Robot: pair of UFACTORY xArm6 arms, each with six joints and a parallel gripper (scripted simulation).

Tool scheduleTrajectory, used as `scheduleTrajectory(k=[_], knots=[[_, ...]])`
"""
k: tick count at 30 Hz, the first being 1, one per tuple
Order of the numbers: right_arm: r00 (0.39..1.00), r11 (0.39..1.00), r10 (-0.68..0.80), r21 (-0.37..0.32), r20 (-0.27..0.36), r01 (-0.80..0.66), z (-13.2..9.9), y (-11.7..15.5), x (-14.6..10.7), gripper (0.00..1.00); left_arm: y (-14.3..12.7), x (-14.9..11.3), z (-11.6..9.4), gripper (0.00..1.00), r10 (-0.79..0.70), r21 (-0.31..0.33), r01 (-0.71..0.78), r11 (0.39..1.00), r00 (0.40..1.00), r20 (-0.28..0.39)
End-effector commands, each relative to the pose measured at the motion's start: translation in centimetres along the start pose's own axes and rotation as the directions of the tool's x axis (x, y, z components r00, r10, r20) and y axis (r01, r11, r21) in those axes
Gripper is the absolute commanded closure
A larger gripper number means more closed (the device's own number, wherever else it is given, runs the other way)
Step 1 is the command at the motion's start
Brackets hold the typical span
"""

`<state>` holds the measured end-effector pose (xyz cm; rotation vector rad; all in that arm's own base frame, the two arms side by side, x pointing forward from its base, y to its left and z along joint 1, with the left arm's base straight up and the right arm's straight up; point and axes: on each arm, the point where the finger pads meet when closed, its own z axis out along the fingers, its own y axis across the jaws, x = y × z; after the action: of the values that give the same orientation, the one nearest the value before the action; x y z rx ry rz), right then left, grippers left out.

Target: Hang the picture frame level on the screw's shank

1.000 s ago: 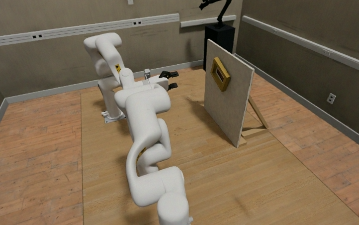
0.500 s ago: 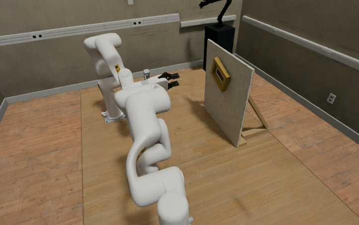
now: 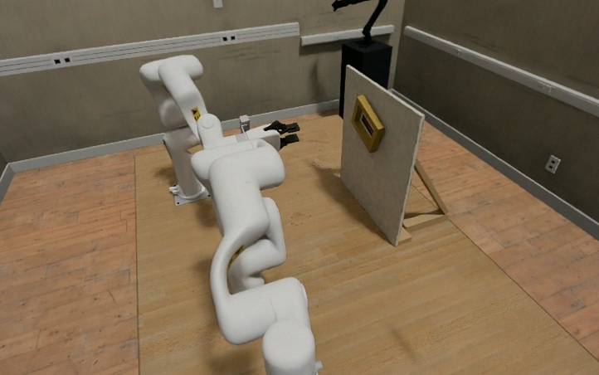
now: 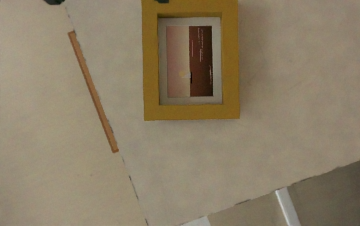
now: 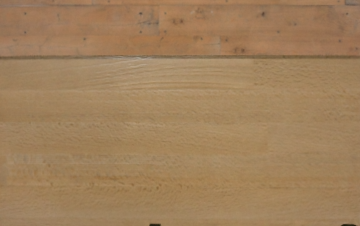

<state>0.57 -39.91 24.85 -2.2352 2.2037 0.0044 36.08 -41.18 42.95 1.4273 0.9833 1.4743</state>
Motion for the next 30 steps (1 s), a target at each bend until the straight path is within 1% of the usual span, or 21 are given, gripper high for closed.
scheduleTrajectory(k=[1,30], knots=[[1.000,1.000,0.000,0.000,-0.004,0.000,-0.15,0.00,0.09,0.00,0.23,0.08,0.02,0.49,-0.004,-0.002,0.004,1.000,1.000,-0.001],[1.000,1.000,0.000,0.000,-0.004,0.000,-0.15,0.00,0.09,0.00,0.24,0.08,0.27,0.49,-0.004,-0.002,0.004,1.000,1.000,-0.001]])
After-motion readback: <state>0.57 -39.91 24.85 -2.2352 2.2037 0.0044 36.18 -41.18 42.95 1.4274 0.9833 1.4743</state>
